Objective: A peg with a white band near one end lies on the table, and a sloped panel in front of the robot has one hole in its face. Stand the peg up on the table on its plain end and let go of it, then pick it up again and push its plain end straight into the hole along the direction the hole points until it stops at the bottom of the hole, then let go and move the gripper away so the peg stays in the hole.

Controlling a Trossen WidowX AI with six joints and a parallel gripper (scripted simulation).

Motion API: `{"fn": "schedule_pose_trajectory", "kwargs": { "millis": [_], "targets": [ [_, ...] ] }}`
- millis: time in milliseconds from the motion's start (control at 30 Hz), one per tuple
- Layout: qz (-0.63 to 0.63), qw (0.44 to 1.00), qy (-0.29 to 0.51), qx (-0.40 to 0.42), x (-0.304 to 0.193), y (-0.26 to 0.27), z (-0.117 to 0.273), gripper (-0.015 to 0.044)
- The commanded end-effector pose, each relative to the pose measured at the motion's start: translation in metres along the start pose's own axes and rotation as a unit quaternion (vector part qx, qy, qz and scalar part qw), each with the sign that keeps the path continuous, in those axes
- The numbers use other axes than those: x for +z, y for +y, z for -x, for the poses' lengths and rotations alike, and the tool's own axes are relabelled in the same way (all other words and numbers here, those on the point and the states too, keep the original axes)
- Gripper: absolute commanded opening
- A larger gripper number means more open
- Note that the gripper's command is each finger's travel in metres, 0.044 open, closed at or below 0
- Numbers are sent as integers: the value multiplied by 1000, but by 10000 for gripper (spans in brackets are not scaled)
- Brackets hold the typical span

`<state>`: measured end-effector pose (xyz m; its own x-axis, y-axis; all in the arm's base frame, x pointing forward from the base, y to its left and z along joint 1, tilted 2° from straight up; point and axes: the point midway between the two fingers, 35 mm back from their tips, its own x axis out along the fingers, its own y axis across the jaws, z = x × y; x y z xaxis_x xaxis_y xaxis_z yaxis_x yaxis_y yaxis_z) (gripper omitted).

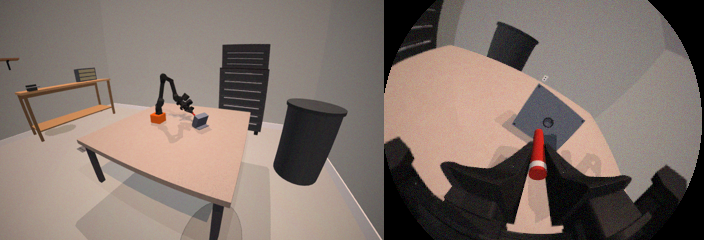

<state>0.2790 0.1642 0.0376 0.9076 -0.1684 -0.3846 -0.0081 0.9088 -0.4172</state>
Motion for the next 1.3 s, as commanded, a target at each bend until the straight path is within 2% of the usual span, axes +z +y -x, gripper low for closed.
{"fn": "schedule_pose_trajectory", "kwargs": {
  "millis": [0,1267],
  "targets": [
    [7,1000,-1,-6,-3,-2,-3,0],
    [1,999,-30,-37,-2,-13,-23,0]
  ]
}}
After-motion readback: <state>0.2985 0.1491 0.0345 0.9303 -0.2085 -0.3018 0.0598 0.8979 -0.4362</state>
